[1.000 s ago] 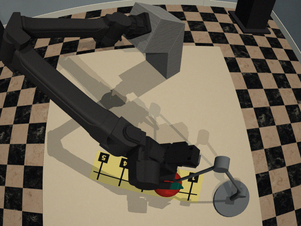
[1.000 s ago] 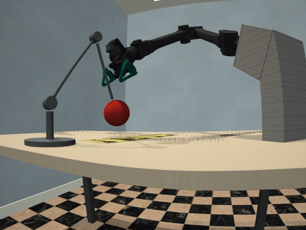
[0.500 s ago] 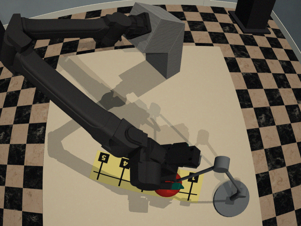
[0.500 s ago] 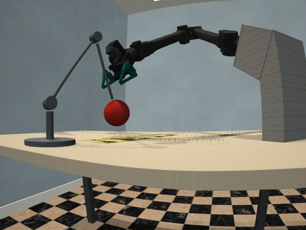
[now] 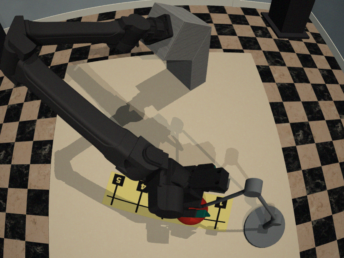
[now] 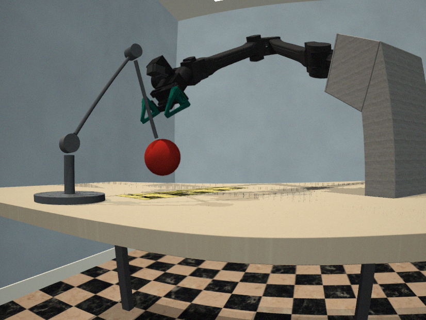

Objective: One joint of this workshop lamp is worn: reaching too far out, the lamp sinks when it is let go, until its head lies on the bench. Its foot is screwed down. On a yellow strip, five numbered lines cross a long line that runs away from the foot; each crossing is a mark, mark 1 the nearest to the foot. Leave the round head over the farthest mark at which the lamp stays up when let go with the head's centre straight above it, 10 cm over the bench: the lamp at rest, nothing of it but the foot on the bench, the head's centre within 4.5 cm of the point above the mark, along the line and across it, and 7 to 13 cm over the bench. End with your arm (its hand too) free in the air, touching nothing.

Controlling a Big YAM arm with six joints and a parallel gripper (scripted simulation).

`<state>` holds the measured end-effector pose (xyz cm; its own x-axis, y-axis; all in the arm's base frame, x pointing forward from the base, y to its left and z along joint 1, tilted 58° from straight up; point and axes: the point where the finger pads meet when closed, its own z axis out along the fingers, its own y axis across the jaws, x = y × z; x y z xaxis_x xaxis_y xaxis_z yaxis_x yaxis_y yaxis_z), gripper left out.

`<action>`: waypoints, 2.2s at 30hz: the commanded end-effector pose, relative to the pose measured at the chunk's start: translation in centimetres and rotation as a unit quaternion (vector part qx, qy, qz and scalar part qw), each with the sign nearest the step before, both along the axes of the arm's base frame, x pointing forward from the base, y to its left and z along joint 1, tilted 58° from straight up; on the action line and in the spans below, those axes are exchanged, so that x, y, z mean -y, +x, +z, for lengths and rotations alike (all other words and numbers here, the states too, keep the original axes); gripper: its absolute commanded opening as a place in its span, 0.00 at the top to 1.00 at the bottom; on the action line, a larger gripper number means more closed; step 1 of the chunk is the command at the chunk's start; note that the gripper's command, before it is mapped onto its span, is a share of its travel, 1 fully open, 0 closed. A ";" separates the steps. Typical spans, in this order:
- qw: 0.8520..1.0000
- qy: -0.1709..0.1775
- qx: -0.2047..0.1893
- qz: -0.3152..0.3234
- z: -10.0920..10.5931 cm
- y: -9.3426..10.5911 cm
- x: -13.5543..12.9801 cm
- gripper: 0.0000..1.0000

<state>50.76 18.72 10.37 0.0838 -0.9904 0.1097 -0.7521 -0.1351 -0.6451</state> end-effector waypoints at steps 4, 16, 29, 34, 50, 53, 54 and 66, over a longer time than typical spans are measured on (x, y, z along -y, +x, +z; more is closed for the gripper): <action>1.000 0.005 0.012 0.000 1.1 1.8 -0.2 0.00; 1.000 0.005 0.011 0.001 1.1 1.6 -0.3 1.00; 1.000 0.005 0.009 0.002 1.0 0.9 -0.4 1.00; 1.000 0.005 0.010 0.002 1.0 0.9 -0.4 1.00; 1.000 0.005 0.011 0.001 1.6 0.7 0.8 1.00; 1.000 0.005 0.012 0.000 1.8 0.5 1.5 1.00; 1.000 0.005 0.012 0.000 1.9 0.5 1.7 1.00; 1.000 0.005 0.013 0.000 2.9 0.0 3.6 1.00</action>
<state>51.29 16.84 11.24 0.0883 -0.9918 0.0922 -0.7471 -0.1272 -0.6524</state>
